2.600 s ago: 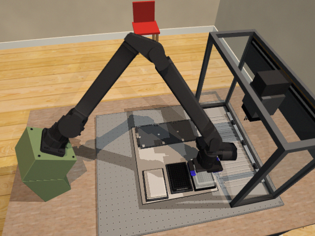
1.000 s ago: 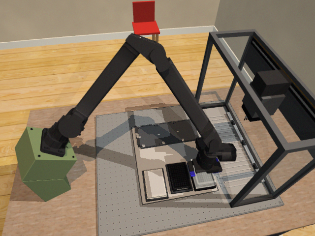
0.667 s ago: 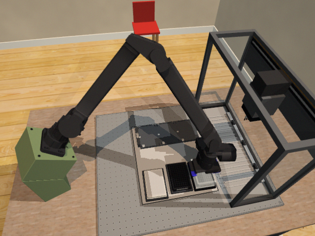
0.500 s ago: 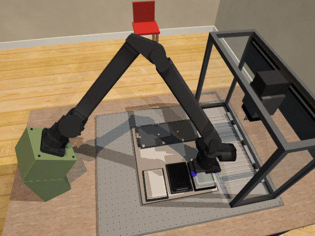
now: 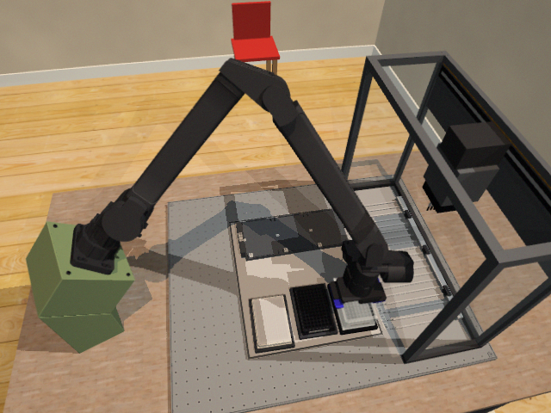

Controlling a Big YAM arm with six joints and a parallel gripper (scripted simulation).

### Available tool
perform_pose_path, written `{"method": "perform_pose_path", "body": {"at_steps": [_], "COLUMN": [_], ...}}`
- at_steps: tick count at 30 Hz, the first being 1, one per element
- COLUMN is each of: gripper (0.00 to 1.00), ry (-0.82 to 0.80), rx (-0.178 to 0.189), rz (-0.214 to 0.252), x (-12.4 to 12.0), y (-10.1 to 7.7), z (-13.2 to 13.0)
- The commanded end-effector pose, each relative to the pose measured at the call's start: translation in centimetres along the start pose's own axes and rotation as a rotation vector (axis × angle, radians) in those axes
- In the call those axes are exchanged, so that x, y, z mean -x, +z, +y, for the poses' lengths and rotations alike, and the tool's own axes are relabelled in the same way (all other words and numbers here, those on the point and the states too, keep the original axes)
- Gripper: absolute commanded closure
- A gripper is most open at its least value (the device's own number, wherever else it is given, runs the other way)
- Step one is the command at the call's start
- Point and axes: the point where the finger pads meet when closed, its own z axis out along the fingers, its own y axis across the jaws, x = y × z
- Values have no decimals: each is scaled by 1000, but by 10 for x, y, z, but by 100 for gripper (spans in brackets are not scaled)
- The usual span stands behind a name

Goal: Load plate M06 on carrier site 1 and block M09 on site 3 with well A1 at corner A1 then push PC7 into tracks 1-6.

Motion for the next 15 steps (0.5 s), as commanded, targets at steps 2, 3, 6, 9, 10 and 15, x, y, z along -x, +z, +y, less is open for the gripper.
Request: {"method": "perform_pose_path", "body": {"at_steps": [2, 3, 6, 9, 10, 15], "gripper": [100, 100, 100, 100, 100, 100], "ry": [-13, -11, -5, -9, -8, -7], "rx": [-49, -44, -32, -39, -38, -35], "rz": [18, 20, 17, 18, 18, 17], "x": [-5, -5, -5, -5, -5, -4], "y": [-33, -35, -40, -50, -52, -64], "z": [-20, -17, -9, -13, -13, -11]}}
